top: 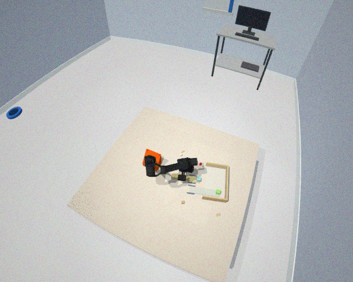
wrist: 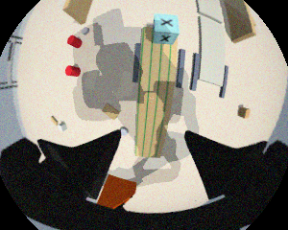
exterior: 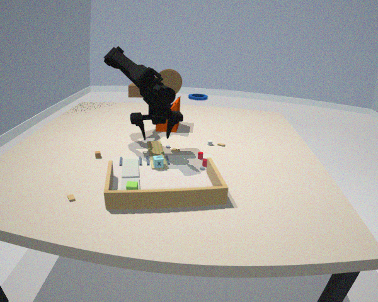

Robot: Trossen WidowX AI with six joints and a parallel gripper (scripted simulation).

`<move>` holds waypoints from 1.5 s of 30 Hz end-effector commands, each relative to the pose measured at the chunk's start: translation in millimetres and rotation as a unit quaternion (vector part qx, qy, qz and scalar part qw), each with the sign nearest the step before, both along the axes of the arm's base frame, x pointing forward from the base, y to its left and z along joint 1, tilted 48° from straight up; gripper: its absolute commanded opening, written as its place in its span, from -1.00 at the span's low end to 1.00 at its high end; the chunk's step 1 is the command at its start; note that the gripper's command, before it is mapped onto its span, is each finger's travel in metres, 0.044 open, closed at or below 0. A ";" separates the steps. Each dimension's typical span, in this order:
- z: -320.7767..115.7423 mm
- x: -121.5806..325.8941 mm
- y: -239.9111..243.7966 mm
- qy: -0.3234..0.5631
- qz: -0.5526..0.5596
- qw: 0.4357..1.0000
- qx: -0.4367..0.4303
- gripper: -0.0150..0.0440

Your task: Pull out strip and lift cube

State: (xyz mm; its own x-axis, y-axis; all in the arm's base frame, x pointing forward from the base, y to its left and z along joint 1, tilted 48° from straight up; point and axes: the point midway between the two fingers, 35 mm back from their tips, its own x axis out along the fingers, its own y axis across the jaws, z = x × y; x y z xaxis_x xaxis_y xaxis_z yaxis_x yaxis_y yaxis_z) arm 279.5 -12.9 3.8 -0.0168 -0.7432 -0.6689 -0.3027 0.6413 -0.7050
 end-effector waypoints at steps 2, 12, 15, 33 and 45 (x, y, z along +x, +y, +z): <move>-0.4 18.5 3.9 -0.002 0.002 1.000 0.000 1.00; -3.3 51.0 11.2 -0.003 0.002 1.000 0.000 1.00; -4.1 60.7 13.4 -0.003 0.002 1.000 0.000 1.00; -6.3 120.3 27.5 -0.005 0.002 1.000 0.000 1.00; -8.8 138.8 27.6 -0.005 0.002 1.000 0.000 0.56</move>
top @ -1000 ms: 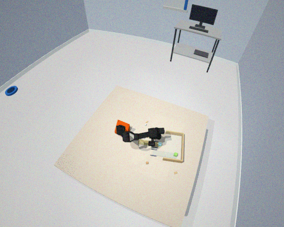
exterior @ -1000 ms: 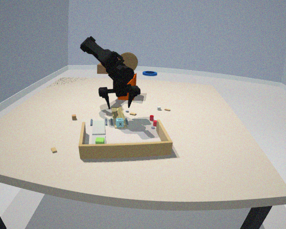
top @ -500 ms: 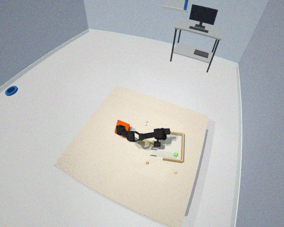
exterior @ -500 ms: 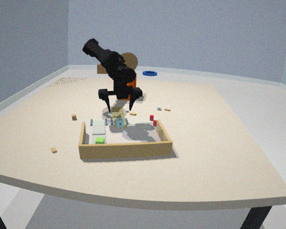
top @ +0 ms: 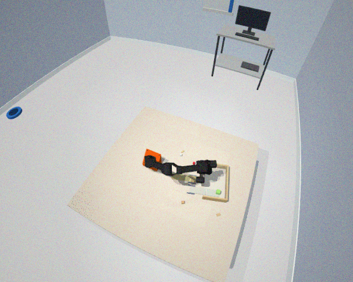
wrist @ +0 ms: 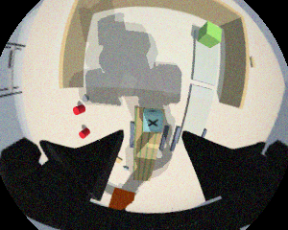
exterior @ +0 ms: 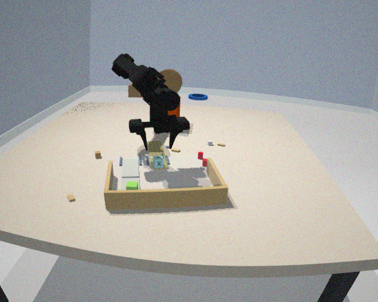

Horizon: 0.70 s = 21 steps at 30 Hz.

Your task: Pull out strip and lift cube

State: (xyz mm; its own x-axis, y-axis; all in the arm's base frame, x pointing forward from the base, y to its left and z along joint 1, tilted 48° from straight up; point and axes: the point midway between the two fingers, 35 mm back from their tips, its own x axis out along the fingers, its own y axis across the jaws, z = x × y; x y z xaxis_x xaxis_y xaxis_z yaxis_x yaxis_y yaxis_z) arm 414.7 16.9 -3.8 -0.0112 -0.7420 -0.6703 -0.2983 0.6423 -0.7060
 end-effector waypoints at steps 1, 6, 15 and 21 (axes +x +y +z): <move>-2.2 3.6 -3.4 -0.002 0.002 1.000 0.000 0.47; -7.8 4.0 -9.5 -0.002 0.002 1.000 0.000 0.36; -17.8 4.1 -20.4 -0.002 0.002 1.000 -0.001 0.36; -24.3 3.8 -27.7 -0.002 0.002 1.000 -0.001 0.36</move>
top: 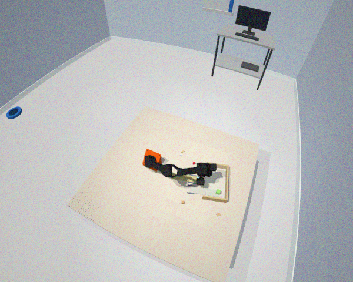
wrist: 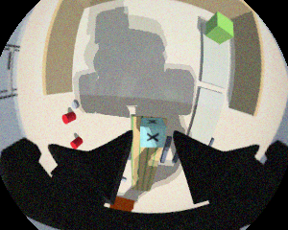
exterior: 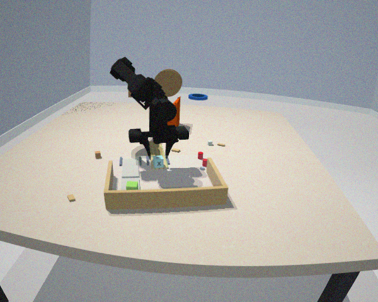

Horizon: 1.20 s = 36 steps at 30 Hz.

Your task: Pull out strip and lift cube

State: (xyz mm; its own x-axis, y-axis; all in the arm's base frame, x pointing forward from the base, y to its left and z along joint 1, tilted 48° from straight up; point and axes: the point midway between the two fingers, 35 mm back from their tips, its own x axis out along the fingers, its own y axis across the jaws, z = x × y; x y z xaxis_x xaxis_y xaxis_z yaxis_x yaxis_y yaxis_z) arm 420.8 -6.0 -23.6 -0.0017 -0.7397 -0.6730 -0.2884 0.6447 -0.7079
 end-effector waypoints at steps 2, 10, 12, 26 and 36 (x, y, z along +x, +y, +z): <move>-6.7 -2.4 -7.3 0.005 0.002 1.000 -0.003 0.36; -14.4 -3.3 -16.2 0.005 0.002 1.000 -0.004 0.36; -14.5 -3.3 -16.4 0.005 0.002 1.000 -0.004 0.36; -12.9 -1.6 -15.0 0.001 -0.001 1.000 -0.001 -0.16; -0.4 -23.8 1.0 -0.004 -0.001 1.000 -0.001 -0.49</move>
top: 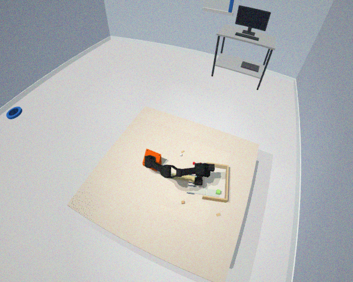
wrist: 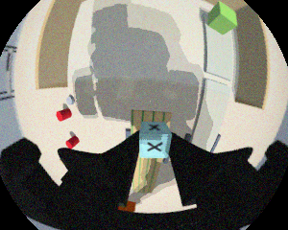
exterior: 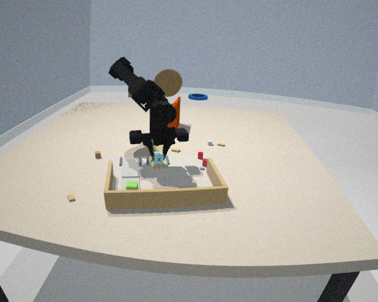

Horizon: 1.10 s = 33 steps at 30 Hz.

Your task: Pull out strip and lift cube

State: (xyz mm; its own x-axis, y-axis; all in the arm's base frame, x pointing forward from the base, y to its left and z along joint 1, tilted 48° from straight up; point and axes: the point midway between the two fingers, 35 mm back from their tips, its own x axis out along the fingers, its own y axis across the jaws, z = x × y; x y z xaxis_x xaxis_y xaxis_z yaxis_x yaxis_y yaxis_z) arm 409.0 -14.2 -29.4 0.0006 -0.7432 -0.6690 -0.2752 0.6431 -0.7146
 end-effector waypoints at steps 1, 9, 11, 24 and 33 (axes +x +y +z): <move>7.5 -16.3 11.4 0.004 0.003 1.000 0.001 -0.49; 21.6 -48.9 24.7 0.013 0.005 1.000 0.000 -0.49; 21.9 -49.6 25.0 0.013 0.005 1.000 0.000 -0.49; 22.7 -85.9 25.3 0.014 0.005 1.000 0.000 -0.49; 23.4 -105.6 25.1 0.015 0.006 1.000 0.000 -0.49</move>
